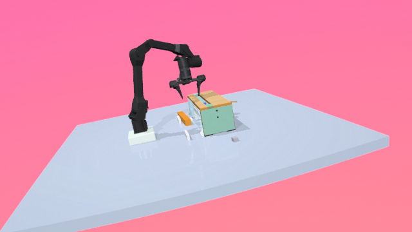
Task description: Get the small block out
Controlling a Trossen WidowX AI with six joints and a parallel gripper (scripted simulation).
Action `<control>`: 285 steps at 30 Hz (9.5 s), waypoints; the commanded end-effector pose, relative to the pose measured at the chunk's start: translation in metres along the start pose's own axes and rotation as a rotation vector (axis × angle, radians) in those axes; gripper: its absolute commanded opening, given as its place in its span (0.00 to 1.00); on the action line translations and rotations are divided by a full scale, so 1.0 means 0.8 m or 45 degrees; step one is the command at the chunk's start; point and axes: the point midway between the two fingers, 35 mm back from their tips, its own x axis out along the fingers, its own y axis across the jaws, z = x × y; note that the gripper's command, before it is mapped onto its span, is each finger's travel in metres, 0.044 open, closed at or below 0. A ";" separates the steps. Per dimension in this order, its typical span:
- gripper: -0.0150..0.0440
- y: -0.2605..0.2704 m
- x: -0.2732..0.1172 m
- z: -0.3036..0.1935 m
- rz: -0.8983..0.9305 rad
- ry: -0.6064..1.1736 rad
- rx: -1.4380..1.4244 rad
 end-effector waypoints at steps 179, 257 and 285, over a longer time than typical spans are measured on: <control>0.93 0.006 0.118 -0.151 0.003 0.021 -0.001; 0.74 0.038 0.068 -0.267 0.307 -0.424 3.557; 0.74 0.058 0.064 -0.292 2.054 -0.301 5.621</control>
